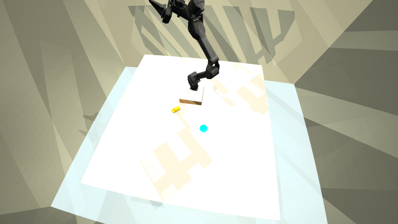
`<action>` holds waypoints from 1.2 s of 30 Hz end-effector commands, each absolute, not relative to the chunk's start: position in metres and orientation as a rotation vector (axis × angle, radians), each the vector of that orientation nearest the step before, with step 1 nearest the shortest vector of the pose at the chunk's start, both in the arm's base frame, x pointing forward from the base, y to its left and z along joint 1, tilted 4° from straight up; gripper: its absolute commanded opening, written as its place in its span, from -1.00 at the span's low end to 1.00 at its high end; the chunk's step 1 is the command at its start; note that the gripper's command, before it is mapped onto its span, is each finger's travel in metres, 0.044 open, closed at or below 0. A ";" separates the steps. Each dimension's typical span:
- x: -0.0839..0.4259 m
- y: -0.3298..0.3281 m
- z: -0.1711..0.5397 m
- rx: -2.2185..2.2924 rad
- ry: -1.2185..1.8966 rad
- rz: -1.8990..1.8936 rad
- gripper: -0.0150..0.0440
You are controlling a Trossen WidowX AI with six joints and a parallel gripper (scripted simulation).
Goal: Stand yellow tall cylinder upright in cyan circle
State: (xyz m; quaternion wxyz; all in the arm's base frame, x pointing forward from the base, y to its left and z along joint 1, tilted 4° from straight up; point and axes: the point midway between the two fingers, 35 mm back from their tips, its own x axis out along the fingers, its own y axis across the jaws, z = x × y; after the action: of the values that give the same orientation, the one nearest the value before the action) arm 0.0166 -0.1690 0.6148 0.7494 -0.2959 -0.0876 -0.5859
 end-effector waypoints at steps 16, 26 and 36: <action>0.026 -0.254 0.550 -0.222 -0.222 -1.162 0.56; 0.063 -0.302 0.482 0.087 -0.126 -1.068 0.56; 0.118 -0.323 0.405 0.350 0.050 -0.966 0.56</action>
State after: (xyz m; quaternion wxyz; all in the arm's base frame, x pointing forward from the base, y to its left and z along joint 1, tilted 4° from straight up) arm 0.0972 -0.3185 0.4336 0.8694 0.1224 -0.0097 -0.4786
